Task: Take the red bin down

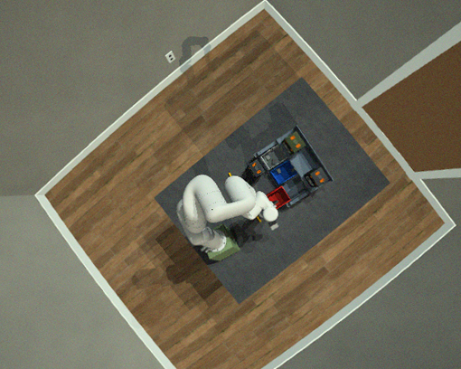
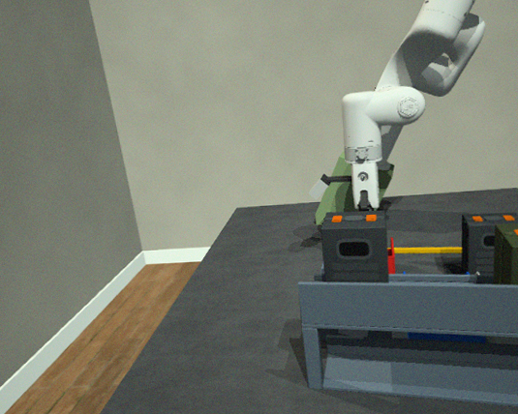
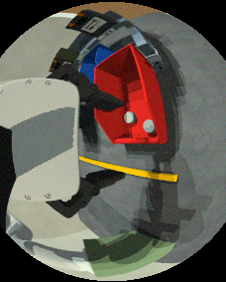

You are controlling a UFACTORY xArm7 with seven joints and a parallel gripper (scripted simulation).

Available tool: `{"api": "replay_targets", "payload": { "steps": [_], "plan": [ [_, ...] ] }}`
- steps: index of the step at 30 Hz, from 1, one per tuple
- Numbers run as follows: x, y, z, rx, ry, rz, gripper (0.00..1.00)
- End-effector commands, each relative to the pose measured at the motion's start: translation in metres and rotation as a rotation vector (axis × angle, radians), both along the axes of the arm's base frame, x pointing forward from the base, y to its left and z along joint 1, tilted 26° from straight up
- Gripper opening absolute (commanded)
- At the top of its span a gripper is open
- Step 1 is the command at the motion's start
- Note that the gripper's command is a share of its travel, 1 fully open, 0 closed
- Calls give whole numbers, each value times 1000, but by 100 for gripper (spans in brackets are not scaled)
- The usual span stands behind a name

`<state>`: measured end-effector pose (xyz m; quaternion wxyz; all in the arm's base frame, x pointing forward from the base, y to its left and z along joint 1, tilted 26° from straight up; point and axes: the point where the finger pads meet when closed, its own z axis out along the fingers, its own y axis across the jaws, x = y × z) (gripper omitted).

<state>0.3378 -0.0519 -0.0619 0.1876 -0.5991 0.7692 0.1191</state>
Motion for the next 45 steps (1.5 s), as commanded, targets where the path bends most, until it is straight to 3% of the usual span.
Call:
{"api": "replay_targets", "payload": {
  "steps": [1, 6, 11, 45],
  "plan": [
    [-2, -3, 10, 2, 8, 4, 100],
    [-2, -3, 10, 2, 8, 4, 100],
    [-6, -18, 42, 2, 8, 4, 100],
    [-4, -12, 29, 2, 7, 4, 100]
  ]
}}
